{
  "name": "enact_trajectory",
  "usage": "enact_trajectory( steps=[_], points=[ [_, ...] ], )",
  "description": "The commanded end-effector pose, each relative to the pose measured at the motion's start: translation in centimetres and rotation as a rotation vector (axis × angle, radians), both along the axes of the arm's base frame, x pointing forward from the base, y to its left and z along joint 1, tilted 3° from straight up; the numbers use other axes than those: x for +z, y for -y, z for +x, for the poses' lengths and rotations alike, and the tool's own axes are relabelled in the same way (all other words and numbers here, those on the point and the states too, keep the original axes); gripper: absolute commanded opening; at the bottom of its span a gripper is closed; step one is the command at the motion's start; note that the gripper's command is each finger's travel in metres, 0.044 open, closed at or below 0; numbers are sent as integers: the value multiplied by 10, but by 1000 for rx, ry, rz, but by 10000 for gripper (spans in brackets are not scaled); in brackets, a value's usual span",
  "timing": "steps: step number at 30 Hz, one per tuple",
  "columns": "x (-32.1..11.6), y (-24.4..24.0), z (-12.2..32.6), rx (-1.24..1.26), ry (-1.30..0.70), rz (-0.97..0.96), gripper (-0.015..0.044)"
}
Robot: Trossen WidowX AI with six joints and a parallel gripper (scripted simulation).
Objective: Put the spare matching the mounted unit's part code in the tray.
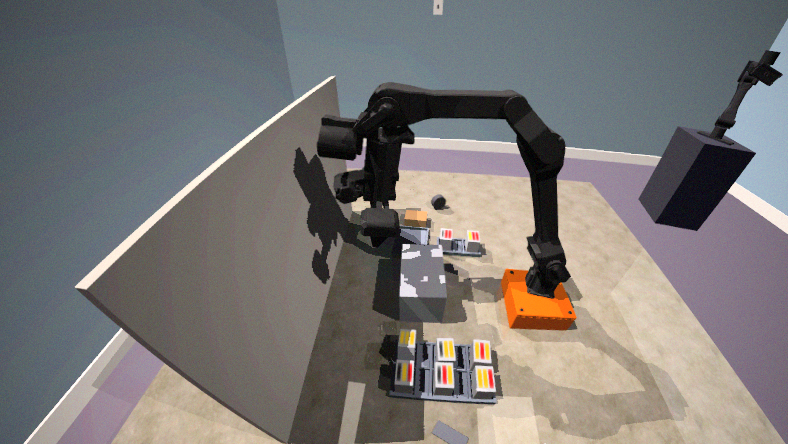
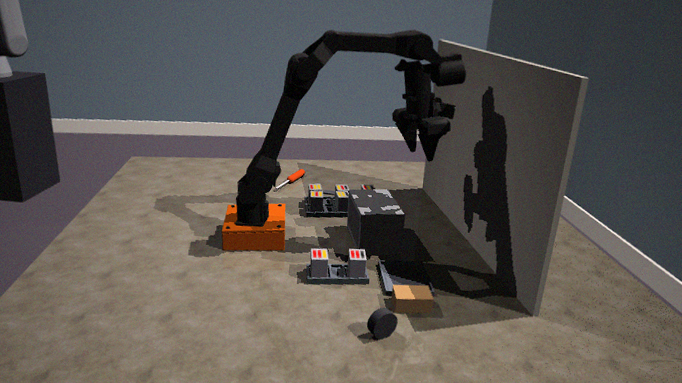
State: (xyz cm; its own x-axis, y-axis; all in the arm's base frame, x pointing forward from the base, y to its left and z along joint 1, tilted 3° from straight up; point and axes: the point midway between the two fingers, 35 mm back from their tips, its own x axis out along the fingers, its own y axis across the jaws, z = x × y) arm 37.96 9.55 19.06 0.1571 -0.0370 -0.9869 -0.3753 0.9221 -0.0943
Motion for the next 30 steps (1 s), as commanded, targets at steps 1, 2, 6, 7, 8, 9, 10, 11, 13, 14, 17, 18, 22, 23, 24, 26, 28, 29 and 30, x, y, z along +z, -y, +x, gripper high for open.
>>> enact_trajectory(
  steps=[1, 2, 6, 7, 8, 9, 10, 11, 13, 14, 17, 18, 22, 23, 24, 26, 28, 29, 30],
  points=[
    [-10, 5, -11, -144, -143, 11, 440],
    [-10, 5, -11, -144, -143, 11, 440],
    [-10, 5, -11, -144, -143, 11, 440],
    [-10, 5, -11, -144, -143, 11, 440],
    [-10, 5, -11, -144, -143, 11, 440],
    [-10, 5, -11, -144, -143, 11, 440],
    [-10, 5, -11, -144, -143, 11, 440],
    [-10, 5, -11, -144, -143, 11, 440],
    [-10, 5, -11, -144, -143, 11, 440],
    [-10, 5, -11, -144, -143, 11, 440],
    [-10, 5, -11, -144, -143, 11, 440],
    [-10, 5, -11, -144, -143, 11, 440],
    [-10, 5, -11, -144, -143, 11, 440],
    [-11, 2, -12, -123, -144, 10, 440],
    [-14, -7, -14, -60, -146, 6, 440],
    [-25, -39, -22, 175, -155, -10, 440],
    [-36, -74, -36, 433, -162, -28, 440],
    [-40, -86, -41, 523, -164, -34, 440],
    [-44, -99, -48, 622, -166, -41, 440]
  ],
)
